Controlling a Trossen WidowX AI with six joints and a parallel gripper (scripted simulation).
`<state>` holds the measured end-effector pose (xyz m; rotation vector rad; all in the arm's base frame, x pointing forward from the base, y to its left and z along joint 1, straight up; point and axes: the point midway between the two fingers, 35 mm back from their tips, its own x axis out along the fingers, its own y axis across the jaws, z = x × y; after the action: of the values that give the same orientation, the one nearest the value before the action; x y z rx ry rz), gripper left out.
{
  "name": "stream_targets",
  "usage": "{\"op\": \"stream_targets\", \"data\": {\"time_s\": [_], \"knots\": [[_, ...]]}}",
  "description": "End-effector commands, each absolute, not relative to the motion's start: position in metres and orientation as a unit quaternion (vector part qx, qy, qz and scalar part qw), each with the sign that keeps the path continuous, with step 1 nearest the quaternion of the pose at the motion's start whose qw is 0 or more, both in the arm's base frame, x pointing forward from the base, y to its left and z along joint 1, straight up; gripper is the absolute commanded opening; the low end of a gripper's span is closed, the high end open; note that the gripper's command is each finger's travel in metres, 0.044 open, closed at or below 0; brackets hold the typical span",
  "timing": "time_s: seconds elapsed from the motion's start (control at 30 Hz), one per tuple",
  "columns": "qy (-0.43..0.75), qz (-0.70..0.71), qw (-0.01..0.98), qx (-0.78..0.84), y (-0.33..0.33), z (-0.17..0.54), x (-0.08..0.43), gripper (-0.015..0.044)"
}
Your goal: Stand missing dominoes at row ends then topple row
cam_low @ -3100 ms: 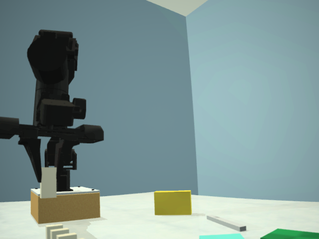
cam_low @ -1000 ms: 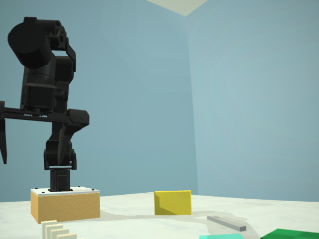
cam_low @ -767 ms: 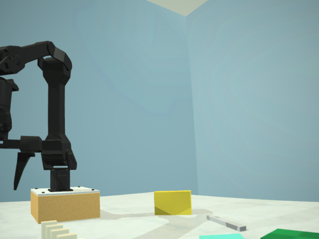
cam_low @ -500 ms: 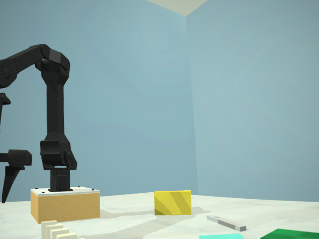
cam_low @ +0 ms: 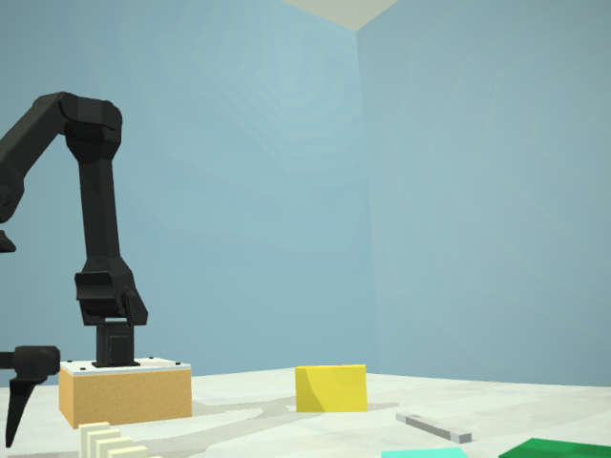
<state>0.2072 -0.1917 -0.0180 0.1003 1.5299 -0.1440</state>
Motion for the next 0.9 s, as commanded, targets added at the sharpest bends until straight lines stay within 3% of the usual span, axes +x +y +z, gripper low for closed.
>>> {"op": "stream_targets", "data": {"time_s": [0.0, 0.23, 0.73, 0.87], "knots": [[0.695, -0.061, 0.714, 0.047, -0.1894, -0.0274, 0.2043, 0.0440], [0.695, -0.061, 0.714, 0.047, -0.1893, -0.0299, 0.2043, 0.0440], [0.695, -0.061, 0.714, 0.047, -0.1893, -0.0299, 0.2043, 0.0046], [0.695, -0.061, 0.714, 0.047, -0.1893, -0.0299, 0.2043, 0.0028]]}}
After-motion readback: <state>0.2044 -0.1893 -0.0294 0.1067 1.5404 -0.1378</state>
